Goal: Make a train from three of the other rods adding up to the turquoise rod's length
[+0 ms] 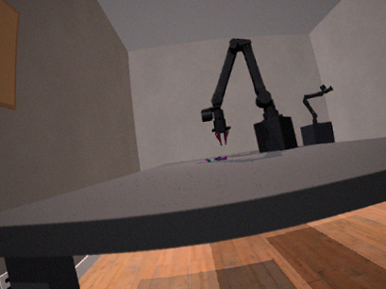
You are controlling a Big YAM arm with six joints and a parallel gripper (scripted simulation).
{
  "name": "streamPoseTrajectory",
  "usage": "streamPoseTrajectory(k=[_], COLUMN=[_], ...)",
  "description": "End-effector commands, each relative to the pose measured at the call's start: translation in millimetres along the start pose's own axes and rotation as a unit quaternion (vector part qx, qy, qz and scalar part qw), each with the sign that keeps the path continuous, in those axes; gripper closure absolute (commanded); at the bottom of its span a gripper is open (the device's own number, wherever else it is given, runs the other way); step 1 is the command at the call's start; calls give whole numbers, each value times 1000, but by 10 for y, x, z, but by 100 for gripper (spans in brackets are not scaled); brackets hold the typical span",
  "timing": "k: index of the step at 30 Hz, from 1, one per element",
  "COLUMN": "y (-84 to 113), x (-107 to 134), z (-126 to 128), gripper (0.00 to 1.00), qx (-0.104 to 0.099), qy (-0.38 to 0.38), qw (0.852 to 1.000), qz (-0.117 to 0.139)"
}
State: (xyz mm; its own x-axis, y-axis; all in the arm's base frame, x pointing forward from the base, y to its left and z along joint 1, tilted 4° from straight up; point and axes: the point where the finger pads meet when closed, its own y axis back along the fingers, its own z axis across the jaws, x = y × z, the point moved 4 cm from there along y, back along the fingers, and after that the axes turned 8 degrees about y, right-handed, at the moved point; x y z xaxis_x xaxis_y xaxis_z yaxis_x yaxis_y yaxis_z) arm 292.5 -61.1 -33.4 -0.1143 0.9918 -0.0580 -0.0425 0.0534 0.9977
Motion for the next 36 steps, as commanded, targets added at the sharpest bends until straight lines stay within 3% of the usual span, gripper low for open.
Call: streamPoseTrajectory(k=[1,36], y=[7,-40], x=[6,13], z=[72,54], gripper=[76,76], qx=[-5,-5], qy=[-6,-6], qw=[1000,1000], qz=[-4,-4])
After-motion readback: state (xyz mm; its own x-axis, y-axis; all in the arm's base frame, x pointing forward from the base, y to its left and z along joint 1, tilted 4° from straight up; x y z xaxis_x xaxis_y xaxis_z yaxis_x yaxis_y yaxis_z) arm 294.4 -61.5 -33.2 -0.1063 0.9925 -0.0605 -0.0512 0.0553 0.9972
